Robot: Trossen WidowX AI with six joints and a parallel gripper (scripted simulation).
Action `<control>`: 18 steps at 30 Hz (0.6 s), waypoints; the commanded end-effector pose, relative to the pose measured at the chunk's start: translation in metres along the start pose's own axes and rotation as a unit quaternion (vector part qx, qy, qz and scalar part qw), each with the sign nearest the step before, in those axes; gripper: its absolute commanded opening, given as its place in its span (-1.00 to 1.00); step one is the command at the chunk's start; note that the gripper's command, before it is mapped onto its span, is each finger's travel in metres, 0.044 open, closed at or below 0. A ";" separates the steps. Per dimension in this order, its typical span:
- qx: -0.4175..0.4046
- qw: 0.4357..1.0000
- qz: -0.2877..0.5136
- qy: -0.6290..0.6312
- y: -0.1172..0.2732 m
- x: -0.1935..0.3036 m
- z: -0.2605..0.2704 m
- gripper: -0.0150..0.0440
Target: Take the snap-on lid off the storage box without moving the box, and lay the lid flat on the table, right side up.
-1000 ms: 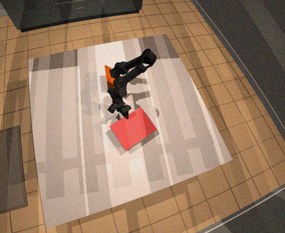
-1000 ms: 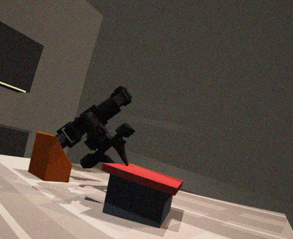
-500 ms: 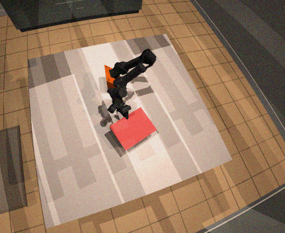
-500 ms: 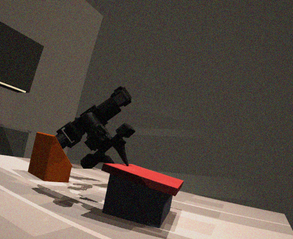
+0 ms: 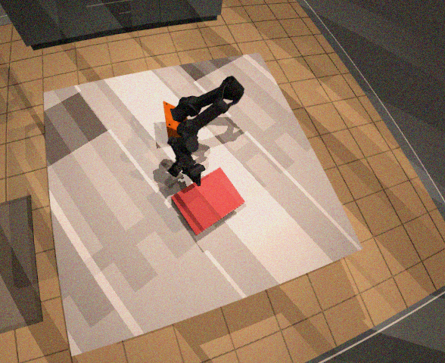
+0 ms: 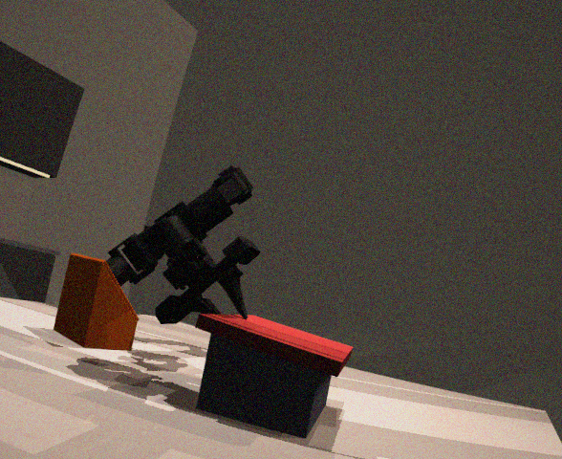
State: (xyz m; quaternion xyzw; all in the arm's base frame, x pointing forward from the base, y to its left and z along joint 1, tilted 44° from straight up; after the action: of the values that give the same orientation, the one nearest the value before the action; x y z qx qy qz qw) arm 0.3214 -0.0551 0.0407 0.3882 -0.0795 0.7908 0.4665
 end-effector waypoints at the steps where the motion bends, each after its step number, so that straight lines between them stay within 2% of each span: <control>1: 0.001 1.000 0.000 -0.002 -0.001 0.000 0.000 -0.49; 18: 0.000 1.000 0.000 -0.001 0.000 0.000 0.002 -0.49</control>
State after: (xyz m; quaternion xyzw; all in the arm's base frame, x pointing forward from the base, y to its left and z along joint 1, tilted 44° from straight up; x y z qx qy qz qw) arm 0.3227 -0.0549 0.0411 0.3881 -0.0796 0.7907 0.4666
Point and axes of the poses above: the point midway between the two fingers, 35 mm back from their tips, its own y axis back along the fingers, its own z axis across the jaws, x = y × z, the point moved 2 cm from there along y, back along the fingers, and after that the axes turned 5 degrees about -y, right-handed, at the moved point
